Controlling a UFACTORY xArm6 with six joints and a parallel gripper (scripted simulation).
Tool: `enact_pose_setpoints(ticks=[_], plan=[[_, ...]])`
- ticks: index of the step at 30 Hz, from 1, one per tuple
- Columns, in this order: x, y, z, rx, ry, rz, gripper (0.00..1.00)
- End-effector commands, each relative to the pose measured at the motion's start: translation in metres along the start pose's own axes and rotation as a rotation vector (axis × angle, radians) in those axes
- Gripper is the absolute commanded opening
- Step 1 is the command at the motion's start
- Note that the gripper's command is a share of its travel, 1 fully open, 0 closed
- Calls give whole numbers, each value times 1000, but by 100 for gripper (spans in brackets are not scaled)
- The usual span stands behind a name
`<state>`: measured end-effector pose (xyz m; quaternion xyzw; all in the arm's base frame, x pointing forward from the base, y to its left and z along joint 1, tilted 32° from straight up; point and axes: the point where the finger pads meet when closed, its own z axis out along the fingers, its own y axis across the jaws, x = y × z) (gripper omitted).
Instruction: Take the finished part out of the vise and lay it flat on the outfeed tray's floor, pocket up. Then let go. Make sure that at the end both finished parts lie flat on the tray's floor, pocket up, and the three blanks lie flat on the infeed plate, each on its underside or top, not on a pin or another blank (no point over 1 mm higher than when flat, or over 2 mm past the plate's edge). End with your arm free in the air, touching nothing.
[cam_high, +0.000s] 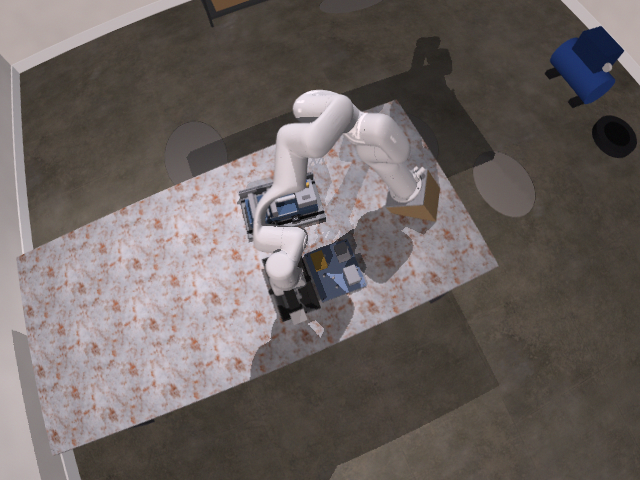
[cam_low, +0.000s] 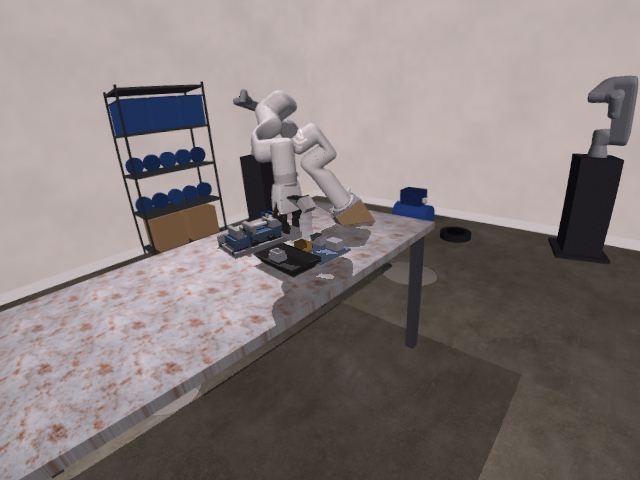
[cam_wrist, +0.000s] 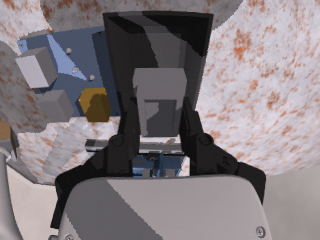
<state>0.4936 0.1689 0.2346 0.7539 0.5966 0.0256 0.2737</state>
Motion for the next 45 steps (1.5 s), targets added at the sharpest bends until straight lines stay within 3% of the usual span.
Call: enact_pose_setpoints(ticks=[1,45], plan=[[1,1,-2,-3,3,1,0],[1,1,11,-3,3,2,0]])
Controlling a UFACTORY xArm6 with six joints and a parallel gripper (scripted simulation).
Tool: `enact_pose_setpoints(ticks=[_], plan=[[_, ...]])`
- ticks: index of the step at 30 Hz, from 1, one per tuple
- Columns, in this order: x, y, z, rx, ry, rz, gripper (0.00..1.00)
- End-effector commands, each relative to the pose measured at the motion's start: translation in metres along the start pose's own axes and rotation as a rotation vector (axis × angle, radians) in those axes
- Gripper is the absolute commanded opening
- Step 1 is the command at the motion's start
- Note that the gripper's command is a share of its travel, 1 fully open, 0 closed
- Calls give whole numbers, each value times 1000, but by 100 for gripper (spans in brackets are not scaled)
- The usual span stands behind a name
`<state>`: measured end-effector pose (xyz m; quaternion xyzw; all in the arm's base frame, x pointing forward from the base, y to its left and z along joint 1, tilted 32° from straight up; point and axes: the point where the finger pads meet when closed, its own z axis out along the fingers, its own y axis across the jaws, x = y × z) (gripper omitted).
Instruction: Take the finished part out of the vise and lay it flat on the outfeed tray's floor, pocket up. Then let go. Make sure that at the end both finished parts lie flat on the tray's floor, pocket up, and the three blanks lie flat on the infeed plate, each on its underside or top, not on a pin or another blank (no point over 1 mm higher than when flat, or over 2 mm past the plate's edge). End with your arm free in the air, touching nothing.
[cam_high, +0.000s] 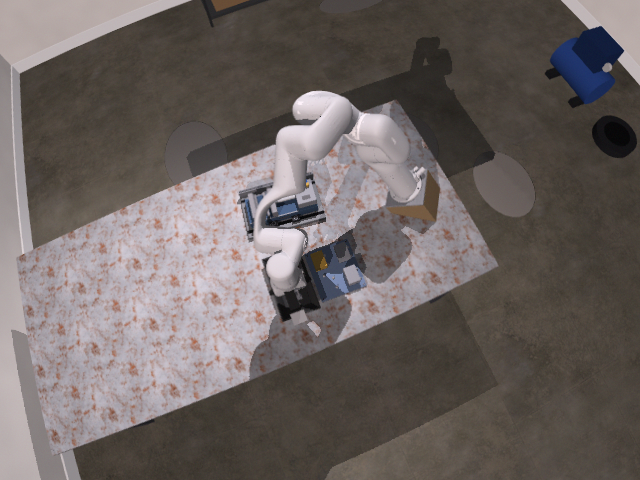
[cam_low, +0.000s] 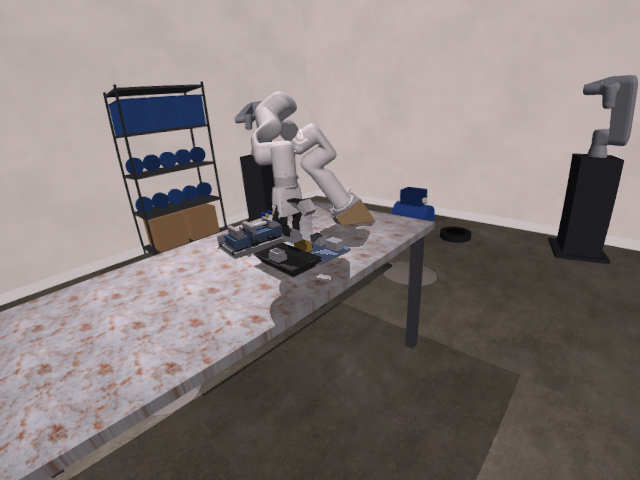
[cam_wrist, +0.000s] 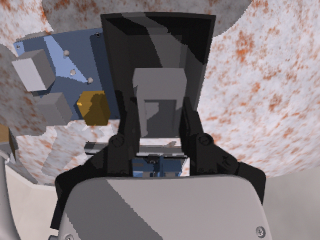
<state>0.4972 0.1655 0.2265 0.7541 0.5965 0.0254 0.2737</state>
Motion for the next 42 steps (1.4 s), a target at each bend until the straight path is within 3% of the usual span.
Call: enact_pose_setpoints(ticks=[1,42], plan=[[1,1,2,-3,3,1,0],[1,2,71,-3,3,1,0]])
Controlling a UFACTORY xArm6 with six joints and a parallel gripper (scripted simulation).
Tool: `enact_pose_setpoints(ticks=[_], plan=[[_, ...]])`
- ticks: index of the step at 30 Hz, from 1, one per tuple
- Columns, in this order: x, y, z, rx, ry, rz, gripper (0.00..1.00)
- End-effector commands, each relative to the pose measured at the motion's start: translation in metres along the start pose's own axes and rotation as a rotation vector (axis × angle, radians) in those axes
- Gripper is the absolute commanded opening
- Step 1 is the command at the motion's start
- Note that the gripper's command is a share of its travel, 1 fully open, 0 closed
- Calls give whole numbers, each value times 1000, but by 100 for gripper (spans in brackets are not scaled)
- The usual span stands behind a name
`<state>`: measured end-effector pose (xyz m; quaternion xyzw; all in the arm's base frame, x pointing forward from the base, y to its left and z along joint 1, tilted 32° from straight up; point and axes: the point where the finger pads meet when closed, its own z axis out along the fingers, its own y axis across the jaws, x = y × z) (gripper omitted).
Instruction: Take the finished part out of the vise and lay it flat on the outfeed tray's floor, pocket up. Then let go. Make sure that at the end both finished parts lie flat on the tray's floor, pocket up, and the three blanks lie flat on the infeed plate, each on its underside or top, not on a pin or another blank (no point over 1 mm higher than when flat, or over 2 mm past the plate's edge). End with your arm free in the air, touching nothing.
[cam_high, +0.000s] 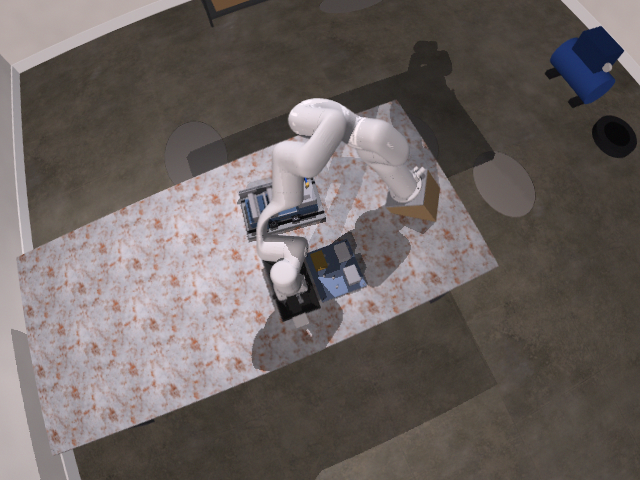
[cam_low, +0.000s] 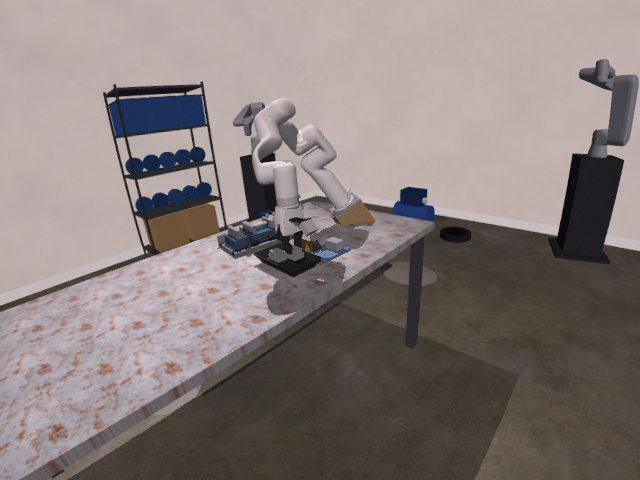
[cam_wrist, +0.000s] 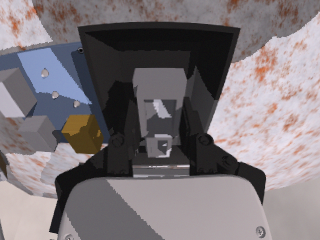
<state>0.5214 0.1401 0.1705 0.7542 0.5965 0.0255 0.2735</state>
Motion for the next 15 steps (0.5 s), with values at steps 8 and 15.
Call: enact_pose_setpoints(ticks=[8,15], plan=[[1,2,13,-4,3,1,0],[1,2,19,-4,3,1,0]])
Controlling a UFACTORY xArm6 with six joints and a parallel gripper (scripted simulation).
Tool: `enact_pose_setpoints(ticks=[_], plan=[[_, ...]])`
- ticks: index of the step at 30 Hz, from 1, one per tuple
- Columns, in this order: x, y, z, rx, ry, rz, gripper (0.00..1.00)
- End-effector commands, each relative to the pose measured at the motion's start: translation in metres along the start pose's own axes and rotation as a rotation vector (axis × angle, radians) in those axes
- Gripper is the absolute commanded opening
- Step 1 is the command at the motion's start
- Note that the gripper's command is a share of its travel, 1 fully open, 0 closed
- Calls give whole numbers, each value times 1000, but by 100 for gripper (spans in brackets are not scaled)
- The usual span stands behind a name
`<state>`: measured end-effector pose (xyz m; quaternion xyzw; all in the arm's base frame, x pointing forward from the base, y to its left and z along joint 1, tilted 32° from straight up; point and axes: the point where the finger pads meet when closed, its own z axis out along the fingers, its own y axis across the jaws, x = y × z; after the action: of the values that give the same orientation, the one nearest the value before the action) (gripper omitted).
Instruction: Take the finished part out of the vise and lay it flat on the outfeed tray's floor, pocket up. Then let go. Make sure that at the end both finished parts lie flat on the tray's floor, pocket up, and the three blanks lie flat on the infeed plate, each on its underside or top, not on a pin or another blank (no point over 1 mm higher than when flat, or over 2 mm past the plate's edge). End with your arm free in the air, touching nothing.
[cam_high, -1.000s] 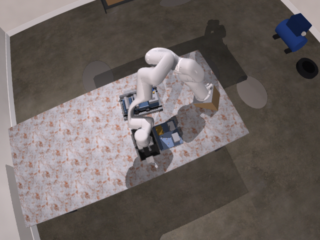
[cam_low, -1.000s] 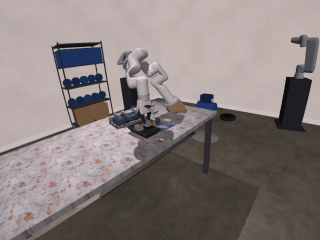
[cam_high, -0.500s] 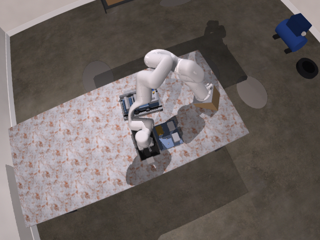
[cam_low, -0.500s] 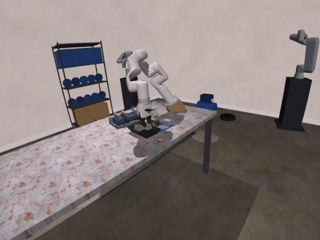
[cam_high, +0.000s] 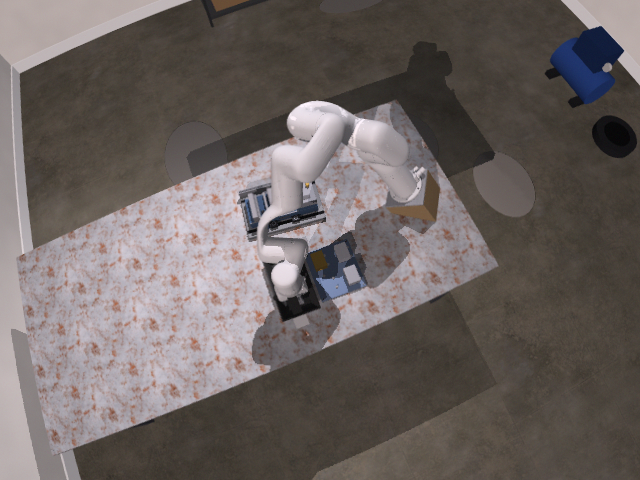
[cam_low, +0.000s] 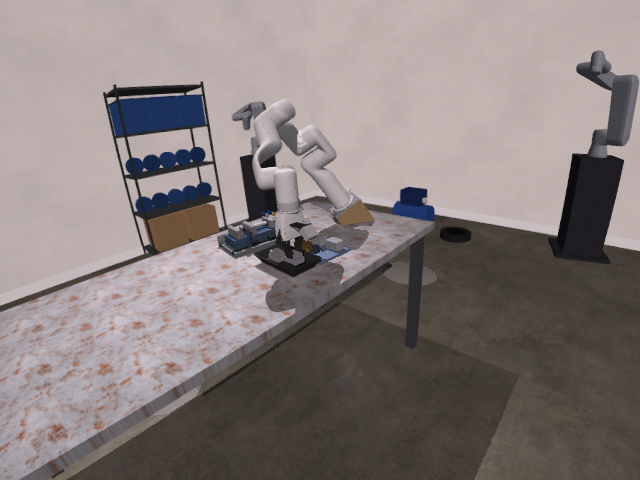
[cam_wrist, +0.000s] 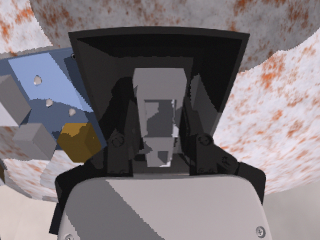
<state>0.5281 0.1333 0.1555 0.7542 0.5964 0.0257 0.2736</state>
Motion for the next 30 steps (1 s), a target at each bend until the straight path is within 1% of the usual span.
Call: enact_pose_setpoints(ticks=[1,30], plan=[[1,1,2,-3,3,1,0],[1,1,5,-3,3,1,0]])
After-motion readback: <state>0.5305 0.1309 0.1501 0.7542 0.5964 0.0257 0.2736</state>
